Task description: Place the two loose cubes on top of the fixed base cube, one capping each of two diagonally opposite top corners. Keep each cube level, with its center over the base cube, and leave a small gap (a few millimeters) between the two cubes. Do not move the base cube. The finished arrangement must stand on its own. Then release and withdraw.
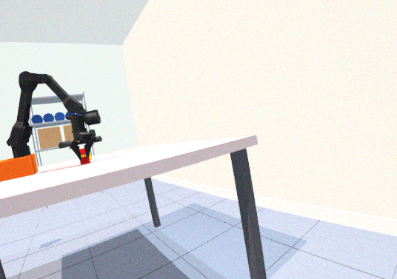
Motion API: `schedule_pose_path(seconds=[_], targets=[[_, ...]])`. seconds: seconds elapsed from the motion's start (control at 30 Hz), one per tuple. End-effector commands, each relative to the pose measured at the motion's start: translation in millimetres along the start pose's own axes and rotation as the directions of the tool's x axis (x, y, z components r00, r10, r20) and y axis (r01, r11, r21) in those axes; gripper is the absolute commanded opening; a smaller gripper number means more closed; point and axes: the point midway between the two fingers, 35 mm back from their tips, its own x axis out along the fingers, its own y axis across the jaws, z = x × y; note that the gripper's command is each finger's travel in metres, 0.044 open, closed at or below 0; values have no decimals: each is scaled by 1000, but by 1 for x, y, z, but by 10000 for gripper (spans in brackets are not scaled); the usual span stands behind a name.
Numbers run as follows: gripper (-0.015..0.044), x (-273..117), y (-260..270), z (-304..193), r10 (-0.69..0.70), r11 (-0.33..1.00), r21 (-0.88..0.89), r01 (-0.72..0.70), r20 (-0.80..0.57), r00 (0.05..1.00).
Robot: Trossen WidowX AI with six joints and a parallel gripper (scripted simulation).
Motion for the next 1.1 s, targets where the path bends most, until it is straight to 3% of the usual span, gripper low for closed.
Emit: schedule_pose_path(seconds=[0.0, 1.07], targets=[[105, 0, 0, 0, -3, 1000, -4, 3, 0, 1000], [105, -100, 2, 1, -2, 1000, -4, 2, 0, 1000]])
